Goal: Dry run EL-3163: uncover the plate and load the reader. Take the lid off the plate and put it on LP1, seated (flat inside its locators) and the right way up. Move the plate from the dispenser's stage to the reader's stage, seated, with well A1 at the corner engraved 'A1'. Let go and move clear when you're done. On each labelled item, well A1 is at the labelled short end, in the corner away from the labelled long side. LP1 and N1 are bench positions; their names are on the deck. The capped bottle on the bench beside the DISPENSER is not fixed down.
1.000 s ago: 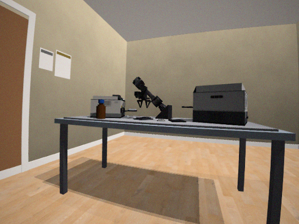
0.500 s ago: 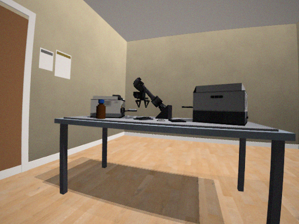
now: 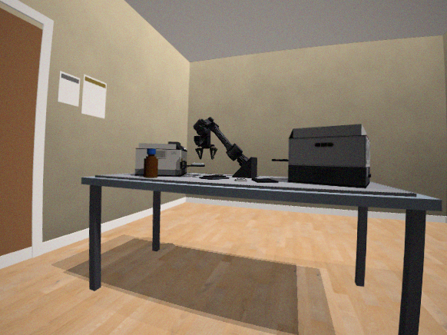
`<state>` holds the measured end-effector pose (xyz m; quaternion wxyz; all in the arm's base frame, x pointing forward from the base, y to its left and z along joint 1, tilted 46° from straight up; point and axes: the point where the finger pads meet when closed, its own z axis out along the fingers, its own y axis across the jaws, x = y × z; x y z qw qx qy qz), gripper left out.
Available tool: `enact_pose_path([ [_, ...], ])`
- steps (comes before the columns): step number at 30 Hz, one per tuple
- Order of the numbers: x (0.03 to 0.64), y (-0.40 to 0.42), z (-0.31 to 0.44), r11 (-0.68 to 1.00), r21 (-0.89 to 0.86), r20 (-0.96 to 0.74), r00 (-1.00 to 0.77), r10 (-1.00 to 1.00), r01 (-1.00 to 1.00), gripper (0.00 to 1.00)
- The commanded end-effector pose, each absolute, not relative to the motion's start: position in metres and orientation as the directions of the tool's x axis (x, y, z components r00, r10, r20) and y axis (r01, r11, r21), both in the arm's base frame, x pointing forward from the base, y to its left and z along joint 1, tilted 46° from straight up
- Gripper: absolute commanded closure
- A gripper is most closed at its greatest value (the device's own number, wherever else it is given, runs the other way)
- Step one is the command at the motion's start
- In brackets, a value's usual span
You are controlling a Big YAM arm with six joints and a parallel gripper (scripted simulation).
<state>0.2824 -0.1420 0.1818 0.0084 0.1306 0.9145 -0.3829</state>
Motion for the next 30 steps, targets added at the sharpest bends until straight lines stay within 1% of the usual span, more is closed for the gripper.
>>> enact_pose_path([
  [1, 0.267, -0.153, 0.202, 0.693, -0.700, -0.066, -0.982, 0.177, 0.172, 0.00],
  [6, 0.265, -0.159, 0.221, 0.707, -0.695, -0.048, -0.989, 0.137, 0.131, 0.00],
  [8, 0.261, -0.163, 0.226, 0.715, -0.696, 0.002, -0.996, 0.094, 0.066, 0.00],
  [13, 0.256, -0.167, 0.237, 0.704, -0.703, -0.031, -0.993, 0.117, 0.105, 0.00],
  [15, 0.248, -0.170, 0.248, 0.708, -0.705, 0.003, -0.997, 0.073, 0.049, 0.00],
  [18, 0.239, -0.175, 0.261, 0.705, -0.706, -0.015, -0.997, 0.081, 0.068, 0.00],
  [23, 0.230, -0.179, 0.270, 0.714, -0.697, 0.081, -0.997, -0.017, -0.069, 0.00],
  [27, 0.221, -0.180, 0.268, 0.718, -0.692, 0.096, -0.995, -0.008, -0.072, 0.00],
  [29, 0.216, -0.181, 0.270, 0.709, -0.694, 0.136, -0.990, -0.045, -0.128, 0.00],
  [30, 0.210, -0.182, 0.273, 0.709, -0.695, 0.130, -0.991, -0.039, -0.120, 0.00],
])
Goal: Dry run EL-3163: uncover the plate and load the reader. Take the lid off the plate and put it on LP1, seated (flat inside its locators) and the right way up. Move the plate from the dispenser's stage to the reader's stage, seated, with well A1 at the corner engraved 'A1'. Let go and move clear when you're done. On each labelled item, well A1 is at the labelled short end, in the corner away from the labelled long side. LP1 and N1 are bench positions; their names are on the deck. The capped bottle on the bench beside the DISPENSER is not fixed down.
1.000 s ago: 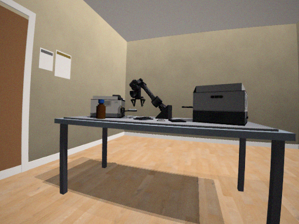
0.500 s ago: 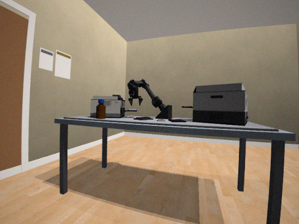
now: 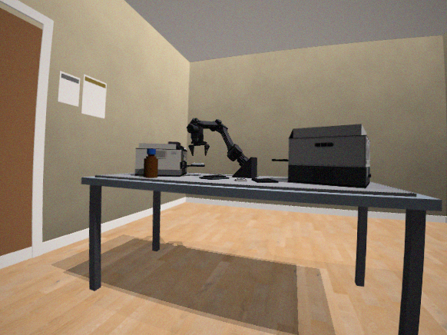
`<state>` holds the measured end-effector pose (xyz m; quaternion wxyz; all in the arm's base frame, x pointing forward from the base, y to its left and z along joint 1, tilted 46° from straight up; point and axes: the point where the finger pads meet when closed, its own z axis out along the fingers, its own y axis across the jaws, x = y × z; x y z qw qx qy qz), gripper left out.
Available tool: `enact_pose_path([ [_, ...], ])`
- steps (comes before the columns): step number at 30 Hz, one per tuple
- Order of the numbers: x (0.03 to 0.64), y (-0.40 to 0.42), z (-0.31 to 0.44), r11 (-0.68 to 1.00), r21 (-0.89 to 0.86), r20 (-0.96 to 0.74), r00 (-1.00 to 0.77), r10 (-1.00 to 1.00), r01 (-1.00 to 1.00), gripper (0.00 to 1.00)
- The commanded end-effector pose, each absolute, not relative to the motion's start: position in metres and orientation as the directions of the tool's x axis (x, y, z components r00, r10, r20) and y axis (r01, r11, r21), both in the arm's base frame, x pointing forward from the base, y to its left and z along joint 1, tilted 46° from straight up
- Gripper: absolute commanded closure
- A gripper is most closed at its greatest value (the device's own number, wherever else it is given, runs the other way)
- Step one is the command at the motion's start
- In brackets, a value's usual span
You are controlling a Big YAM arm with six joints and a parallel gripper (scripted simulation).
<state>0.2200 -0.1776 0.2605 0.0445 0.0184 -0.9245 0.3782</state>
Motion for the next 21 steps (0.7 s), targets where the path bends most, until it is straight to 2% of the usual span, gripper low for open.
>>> enact_pose_path([
  [1, 0.205, -0.183, 0.276, 0.708, -0.698, 0.122, -0.992, -0.030, -0.107, 0.00],
  [4, 0.191, -0.185, 0.284, 0.711, -0.698, 0.103, -0.995, -0.012, -0.081, 0.00],
  [12, 0.175, -0.190, 0.308, 0.687, -0.679, 0.225, -0.964, -0.141, -0.259, 0.00],
  [19, 0.152, -0.190, 0.325, 0.687, -0.700, 0.173, -0.980, -0.103, -0.196, 0.00],
  [21, 0.144, -0.189, 0.332, 0.669, -0.696, 0.222, -0.964, -0.146, -0.261, 0.00],
])
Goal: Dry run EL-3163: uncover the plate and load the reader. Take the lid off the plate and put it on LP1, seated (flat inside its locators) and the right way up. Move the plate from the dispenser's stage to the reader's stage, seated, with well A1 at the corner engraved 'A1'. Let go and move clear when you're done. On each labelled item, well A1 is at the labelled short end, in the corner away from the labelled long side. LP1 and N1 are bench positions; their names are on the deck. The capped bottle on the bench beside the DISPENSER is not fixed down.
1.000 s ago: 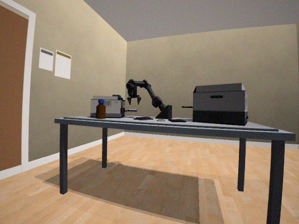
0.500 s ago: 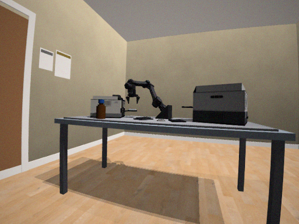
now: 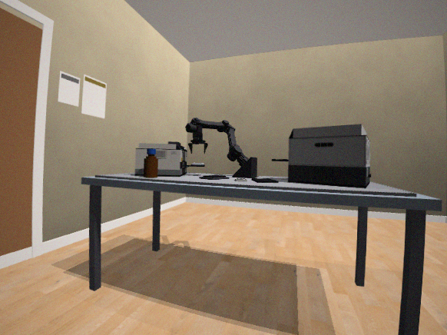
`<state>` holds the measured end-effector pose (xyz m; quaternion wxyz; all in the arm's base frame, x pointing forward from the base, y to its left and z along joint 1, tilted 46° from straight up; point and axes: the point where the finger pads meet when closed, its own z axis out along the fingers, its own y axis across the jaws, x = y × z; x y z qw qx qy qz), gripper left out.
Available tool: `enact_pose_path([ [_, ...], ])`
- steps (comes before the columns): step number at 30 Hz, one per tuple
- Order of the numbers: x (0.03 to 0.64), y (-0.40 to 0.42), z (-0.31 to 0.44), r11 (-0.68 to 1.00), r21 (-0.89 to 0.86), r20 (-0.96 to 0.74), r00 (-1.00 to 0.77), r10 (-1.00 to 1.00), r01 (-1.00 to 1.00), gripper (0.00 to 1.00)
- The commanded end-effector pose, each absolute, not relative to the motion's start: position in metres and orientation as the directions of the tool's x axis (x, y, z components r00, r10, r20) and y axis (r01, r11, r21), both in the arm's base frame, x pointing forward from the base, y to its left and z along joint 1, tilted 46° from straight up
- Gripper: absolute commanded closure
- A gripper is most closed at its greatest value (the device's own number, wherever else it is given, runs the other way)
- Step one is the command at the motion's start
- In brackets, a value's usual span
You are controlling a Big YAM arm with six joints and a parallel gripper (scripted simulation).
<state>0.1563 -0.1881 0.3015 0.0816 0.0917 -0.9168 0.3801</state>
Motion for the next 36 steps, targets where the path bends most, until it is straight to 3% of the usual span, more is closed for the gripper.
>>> enact_pose_path([
  [1, 0.141, -0.189, 0.334, 0.672, -0.694, 0.217, -0.965, -0.147, -0.259, 0.00],
  [6, 0.126, -0.189, 0.337, 0.646, -0.657, 0.324, -0.919, -0.222, -0.388, 0.00],
  [36, 0.132, -0.188, 0.332, 0.664, -0.687, 0.252, -0.954, -0.162, -0.294, 0.00],
])
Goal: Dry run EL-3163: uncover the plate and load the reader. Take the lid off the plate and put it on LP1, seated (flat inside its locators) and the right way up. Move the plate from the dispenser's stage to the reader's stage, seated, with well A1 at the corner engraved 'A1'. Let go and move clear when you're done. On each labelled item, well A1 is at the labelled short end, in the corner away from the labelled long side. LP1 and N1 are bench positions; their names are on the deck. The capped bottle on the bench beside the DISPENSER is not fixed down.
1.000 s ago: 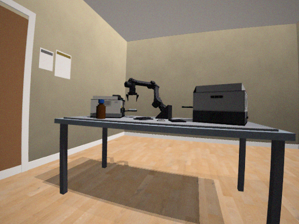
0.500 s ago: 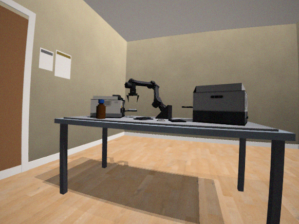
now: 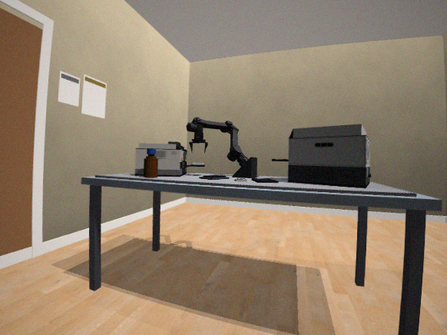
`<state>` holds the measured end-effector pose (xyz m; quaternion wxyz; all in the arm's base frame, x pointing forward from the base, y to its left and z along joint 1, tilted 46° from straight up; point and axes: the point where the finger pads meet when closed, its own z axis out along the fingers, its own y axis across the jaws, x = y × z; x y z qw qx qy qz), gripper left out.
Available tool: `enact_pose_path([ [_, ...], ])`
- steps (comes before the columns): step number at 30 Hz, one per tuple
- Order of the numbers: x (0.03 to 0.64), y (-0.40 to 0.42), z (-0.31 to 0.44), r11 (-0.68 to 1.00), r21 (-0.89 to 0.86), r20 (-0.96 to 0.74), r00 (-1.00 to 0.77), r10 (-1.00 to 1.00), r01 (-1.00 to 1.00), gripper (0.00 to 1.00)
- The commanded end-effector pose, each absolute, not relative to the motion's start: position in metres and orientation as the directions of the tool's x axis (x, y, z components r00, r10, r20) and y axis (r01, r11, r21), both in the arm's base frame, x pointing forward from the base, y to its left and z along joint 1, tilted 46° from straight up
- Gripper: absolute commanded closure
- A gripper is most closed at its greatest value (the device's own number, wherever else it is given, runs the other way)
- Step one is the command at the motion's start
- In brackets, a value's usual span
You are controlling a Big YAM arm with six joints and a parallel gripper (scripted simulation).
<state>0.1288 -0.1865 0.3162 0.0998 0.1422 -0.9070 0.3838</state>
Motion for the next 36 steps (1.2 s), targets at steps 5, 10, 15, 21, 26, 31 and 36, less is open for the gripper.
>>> enact_pose_path([
  [5, 0.141, -0.190, 0.331, 0.657, -0.695, 0.245, -0.956, -0.164, -0.291, 0.00],
  [10, 0.138, -0.190, 0.328, 0.659, -0.695, 0.241, -0.957, -0.164, -0.288, 0.00],
  [15, 0.128, -0.190, 0.322, 0.663, -0.686, 0.258, -0.952, -0.163, -0.300, 0.00],
  [21, 0.129, -0.193, 0.314, 0.666, -0.669, 0.289, -0.941, -0.176, -0.330, 0.00],
  [26, 0.132, -0.194, 0.315, 0.666, -0.670, 0.287, -0.942, -0.173, -0.327, 0.00],
  [31, 0.138, -0.193, 0.323, 0.659, -0.684, 0.262, -0.949, -0.177, -0.311, 0.00],
  [36, 0.135, -0.193, 0.323, 0.659, -0.695, 0.239, -0.956, -0.168, -0.289, 0.00],
])
